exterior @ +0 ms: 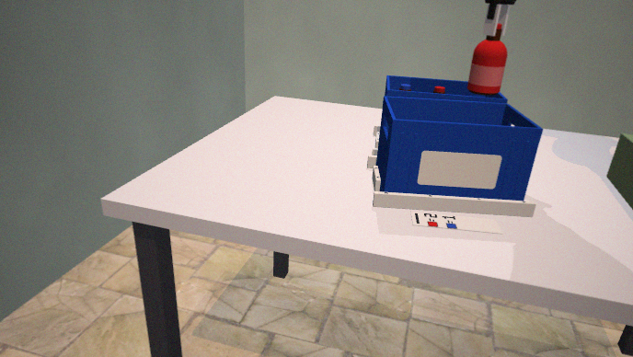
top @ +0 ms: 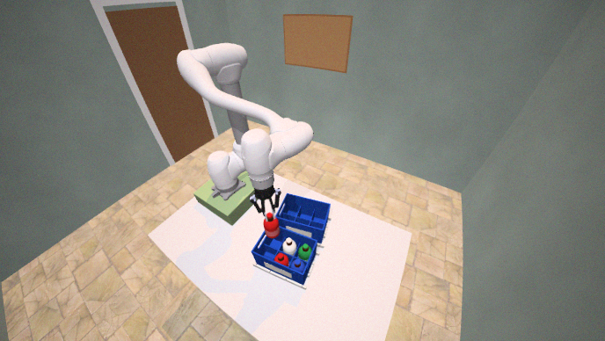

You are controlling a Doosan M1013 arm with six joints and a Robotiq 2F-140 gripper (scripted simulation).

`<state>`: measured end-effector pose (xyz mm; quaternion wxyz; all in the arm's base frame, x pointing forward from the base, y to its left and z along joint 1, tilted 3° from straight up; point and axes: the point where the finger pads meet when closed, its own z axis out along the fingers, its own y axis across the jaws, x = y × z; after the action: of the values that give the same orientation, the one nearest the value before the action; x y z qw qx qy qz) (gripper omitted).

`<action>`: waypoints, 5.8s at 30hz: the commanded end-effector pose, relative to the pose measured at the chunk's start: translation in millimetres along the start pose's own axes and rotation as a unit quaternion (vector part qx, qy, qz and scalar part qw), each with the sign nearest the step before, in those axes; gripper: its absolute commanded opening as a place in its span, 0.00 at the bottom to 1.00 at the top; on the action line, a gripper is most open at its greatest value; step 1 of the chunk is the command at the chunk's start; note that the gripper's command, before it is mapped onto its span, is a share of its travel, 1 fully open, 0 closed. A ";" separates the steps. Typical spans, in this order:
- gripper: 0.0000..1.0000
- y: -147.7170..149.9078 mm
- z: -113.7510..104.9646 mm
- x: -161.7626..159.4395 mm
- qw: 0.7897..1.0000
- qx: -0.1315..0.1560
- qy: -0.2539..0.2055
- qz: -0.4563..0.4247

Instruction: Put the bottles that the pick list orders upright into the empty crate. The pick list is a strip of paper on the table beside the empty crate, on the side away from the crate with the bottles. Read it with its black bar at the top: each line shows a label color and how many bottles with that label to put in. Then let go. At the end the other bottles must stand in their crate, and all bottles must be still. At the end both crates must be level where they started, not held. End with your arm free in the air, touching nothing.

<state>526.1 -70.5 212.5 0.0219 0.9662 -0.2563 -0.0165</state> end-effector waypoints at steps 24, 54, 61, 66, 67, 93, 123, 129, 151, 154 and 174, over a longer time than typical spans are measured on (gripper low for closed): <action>0.00 -16.0 -10.0 -15.1 1.000 0.000 0.000 0.000; 0.00 -54.0 -10.0 -50.6 1.000 0.000 0.000 0.000; 0.00 -64.2 -10.0 -60.2 1.000 0.000 0.000 0.000; 0.00 -68.6 -10.0 -64.3 1.000 0.000 0.000 0.000; 0.00 -70.0 -10.0 -65.7 1.000 0.000 0.000 0.000; 0.00 -105.0 -10.0 -97.5 1.000 0.000 0.000 0.000; 0.00 -104.7 -10.0 -95.8 1.000 0.000 0.000 0.000; 0.00 -104.7 -10.0 -95.6 1.000 0.000 0.000 0.000; 0.00 -104.7 -4.0 -95.4 1.000 0.000 0.000 0.000; 0.00 -104.7 -1.0 -95.4 1.000 0.000 0.000 0.000; 0.00 -104.6 17.0 -95.3 1.000 0.000 0.000 0.000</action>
<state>494.5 67.0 193.7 0.0219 0.9662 -0.2563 -0.0165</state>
